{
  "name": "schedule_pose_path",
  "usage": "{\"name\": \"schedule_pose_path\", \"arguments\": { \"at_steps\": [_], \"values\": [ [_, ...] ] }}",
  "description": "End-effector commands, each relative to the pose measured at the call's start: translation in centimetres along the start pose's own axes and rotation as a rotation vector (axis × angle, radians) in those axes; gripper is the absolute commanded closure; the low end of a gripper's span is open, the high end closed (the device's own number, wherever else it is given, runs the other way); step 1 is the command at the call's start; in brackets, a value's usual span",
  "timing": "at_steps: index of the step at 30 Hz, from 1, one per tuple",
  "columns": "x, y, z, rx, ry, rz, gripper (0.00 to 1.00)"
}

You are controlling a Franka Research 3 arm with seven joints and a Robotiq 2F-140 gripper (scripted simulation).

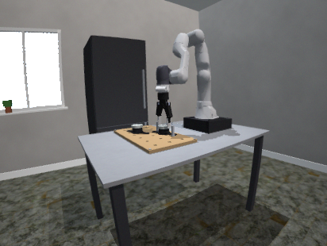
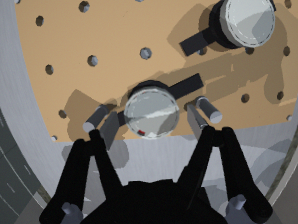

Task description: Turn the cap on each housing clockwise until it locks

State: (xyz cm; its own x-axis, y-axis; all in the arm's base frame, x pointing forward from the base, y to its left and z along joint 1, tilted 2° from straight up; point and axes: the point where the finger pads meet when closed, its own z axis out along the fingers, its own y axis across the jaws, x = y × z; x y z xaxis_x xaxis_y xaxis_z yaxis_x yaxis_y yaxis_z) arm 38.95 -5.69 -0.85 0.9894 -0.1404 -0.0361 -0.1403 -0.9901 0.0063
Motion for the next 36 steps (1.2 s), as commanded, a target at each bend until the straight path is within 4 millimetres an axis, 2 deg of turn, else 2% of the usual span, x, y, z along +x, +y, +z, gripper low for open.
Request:
{"name": "schedule_pose_path", "arguments": {
  "at_steps": [1,5,6,36],
  "values": [
    [0.23,-0.06,-0.06,0.001,0.005,0.004,0.22],
    [0.23,-0.06,-0.06,0.001,0.005,0.004,0.22],
    [0.23,-0.06,-0.06,0.001,0.005,0.004,0.9],
    [0.23,-0.06,-0.06,0.001,0.005,0.004,0.9]
  ]
}}
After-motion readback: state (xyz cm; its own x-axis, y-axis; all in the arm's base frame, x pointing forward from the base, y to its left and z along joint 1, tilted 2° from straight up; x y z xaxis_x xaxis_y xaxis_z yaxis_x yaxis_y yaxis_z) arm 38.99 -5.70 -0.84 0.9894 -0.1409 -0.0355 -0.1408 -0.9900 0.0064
